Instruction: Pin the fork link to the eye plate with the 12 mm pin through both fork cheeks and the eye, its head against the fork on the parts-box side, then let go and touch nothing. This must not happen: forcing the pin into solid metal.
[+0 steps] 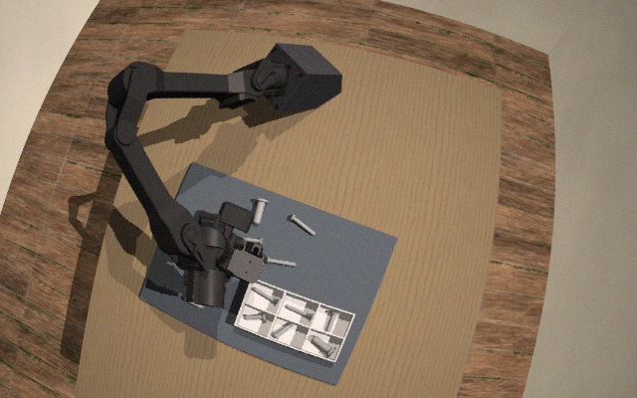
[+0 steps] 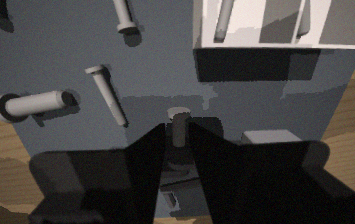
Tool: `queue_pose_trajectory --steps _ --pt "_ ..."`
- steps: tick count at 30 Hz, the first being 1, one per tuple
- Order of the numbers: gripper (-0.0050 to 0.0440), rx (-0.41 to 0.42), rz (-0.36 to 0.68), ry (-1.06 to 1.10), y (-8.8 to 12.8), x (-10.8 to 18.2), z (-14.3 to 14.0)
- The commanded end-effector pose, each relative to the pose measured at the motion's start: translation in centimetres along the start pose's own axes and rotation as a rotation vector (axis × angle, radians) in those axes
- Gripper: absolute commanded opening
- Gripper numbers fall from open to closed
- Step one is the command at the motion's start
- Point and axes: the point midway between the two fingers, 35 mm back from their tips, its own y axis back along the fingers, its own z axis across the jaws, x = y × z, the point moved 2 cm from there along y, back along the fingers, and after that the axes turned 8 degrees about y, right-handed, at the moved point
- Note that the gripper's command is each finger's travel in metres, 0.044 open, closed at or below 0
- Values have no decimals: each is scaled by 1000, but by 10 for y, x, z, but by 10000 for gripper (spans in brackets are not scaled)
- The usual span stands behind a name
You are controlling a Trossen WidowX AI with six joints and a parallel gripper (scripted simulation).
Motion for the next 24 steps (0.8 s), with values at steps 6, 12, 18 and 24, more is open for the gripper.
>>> queue_pose_trajectory --steps 6,12,18,24 --pt "95 14 -50 -6 16 -1 -2" --pt "0 10 -42 -1 13 -1 -1" --pt "0 10 -42 -1 13 -1 -1" --pt "0 14 -50 -6 15 -15 -4"
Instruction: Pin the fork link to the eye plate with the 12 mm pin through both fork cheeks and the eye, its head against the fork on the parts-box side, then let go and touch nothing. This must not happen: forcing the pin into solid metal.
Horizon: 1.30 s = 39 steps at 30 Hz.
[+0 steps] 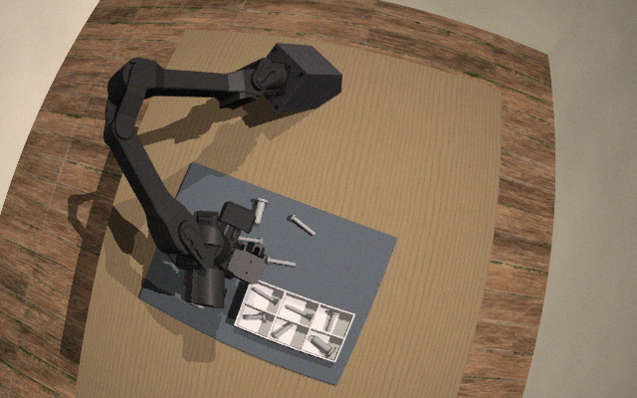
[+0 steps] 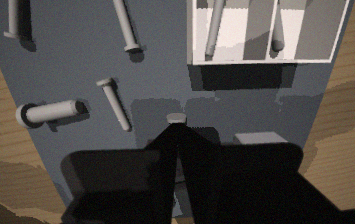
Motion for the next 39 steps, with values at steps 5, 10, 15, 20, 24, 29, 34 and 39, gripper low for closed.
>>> queue_pose_trajectory --steps 5,10,15,20,24,29,34,39 --pt "0 0 -1 4 1 -16 -3" --pt "0 0 -1 4 1 -16 -3" --pt "0 0 -1 4 -2 -16 -2" --pt "0 -1 -1 4 -9 -16 -2" --pt "0 -1 -1 4 -14 -16 -2" --pt "0 -1 -1 4 -19 -16 -3" --pt "0 -1 -1 4 -26 -16 -3" --pt "0 0 -1 4 -29 -16 -3"
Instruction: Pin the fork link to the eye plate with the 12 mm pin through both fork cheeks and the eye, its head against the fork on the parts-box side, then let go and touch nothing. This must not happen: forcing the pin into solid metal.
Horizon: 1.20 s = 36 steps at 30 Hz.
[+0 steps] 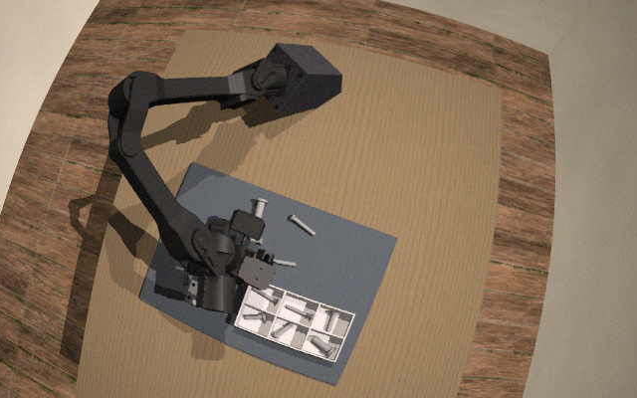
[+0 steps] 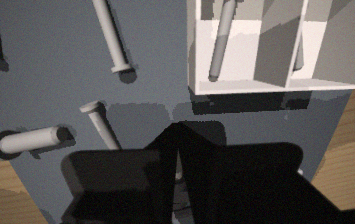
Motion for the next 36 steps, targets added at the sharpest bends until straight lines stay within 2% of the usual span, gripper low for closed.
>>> queue_pose_trajectory --steps 1,36 --pt "0 -5 -2 5 -2 -1 1" --pt "0 -5 -2 5 -3 7 2"
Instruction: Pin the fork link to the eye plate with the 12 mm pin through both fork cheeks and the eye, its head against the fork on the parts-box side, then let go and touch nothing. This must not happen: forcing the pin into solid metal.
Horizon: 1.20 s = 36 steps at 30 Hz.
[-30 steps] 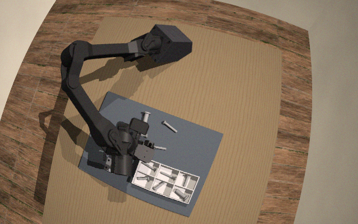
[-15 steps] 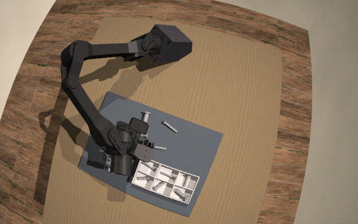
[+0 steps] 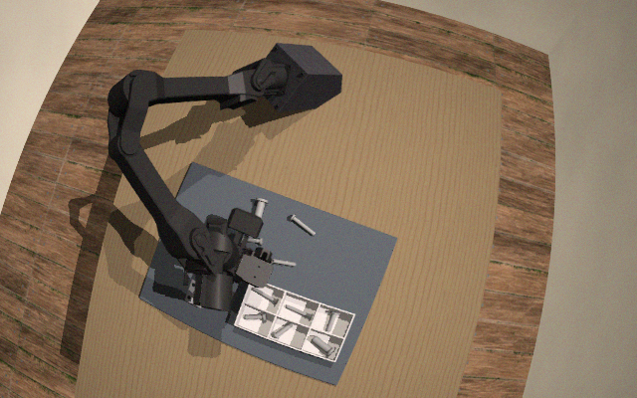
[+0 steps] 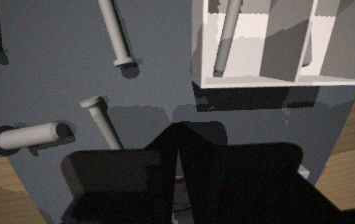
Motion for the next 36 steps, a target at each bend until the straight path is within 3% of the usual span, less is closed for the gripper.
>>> queue_pose_trajectory --steps 1,36 --pt "0 2 6 -3 0 3 0" --pt "0 2 6 -3 0 14 1"
